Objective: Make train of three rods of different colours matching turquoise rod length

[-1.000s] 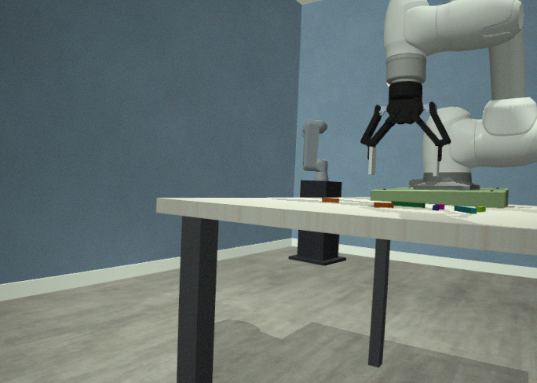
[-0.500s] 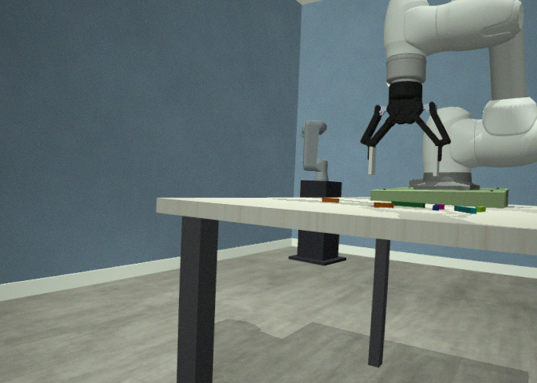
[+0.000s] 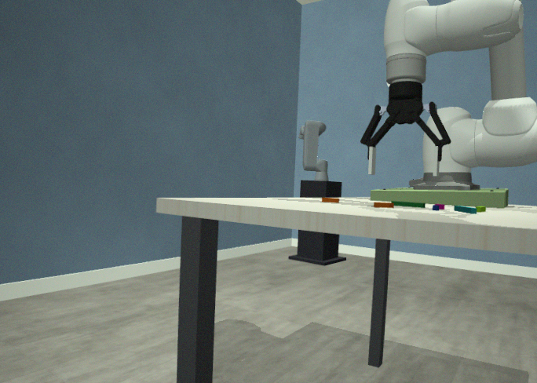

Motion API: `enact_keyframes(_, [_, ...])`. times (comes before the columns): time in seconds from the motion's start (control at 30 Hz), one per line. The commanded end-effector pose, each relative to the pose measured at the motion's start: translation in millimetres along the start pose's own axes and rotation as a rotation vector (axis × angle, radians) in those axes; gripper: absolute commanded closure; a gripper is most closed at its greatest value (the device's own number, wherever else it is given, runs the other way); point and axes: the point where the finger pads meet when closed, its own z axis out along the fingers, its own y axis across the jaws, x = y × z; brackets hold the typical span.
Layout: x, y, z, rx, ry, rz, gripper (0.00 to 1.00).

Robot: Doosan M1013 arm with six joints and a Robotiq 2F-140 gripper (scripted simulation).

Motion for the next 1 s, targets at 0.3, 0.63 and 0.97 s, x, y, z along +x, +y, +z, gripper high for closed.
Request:
enact_keyframes(0.3, [0.0, 0.0, -0.1, 0.0, 0.0, 0.0, 0.0])
enact_keyframes(0.63, [0.0, 0.0, -0.1, 0.0, 0.0, 0.0, 0.0])
enact_keyframes(0.97, [17.1, -0.5, -0.3, 0.0, 0.0, -0.322, 0.0])
